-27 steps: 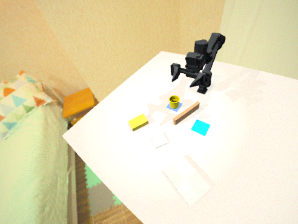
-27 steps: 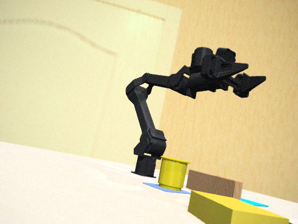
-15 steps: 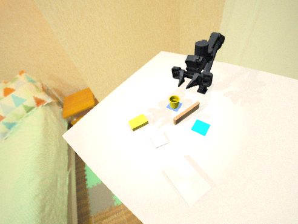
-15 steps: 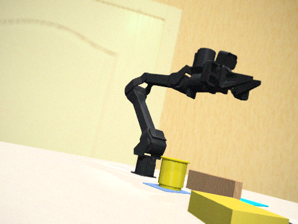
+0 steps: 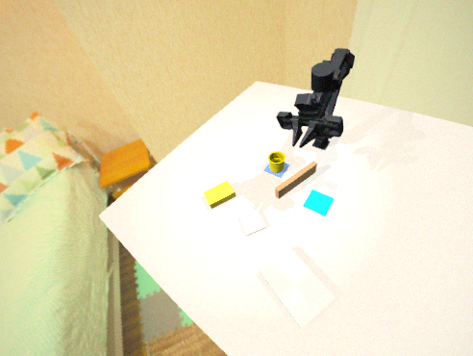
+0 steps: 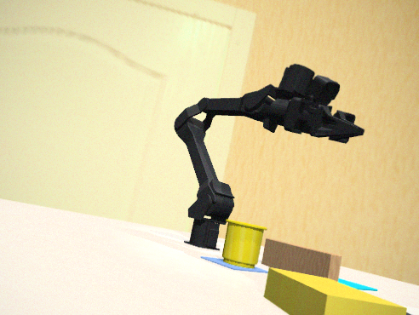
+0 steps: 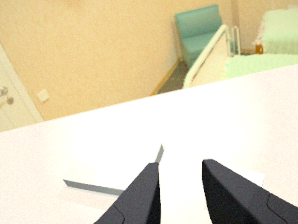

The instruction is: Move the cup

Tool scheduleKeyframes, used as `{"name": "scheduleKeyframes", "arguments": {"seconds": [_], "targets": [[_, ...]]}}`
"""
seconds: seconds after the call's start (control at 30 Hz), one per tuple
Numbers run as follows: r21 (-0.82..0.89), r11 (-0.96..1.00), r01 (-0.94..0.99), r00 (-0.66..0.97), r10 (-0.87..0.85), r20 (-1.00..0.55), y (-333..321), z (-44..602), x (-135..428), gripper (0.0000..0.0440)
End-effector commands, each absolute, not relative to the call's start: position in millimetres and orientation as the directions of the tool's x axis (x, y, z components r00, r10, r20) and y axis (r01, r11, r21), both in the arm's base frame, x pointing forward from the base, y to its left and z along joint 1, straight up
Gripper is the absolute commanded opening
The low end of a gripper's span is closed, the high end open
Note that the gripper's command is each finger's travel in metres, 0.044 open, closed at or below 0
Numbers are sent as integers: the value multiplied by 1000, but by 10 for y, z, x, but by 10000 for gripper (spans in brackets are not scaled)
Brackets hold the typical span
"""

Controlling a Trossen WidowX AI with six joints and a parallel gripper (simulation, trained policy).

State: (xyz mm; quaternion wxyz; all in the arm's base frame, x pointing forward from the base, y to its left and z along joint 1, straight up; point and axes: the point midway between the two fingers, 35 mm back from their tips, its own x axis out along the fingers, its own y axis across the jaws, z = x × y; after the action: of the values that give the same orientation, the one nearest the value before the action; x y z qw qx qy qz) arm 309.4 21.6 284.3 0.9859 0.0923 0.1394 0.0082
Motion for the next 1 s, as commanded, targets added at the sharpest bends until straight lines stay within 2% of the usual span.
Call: {"name": "scheduleKeyframes", "arguments": {"seconds": [0.0,0.53,0.97], "targets": [[216,976,15,939,61,-340,270,2793,3081,114],[255,963,82,815,83,-574,373,2592,2963,100],[213,966,147,670,62,-740,368,2423,2821,132]]}}
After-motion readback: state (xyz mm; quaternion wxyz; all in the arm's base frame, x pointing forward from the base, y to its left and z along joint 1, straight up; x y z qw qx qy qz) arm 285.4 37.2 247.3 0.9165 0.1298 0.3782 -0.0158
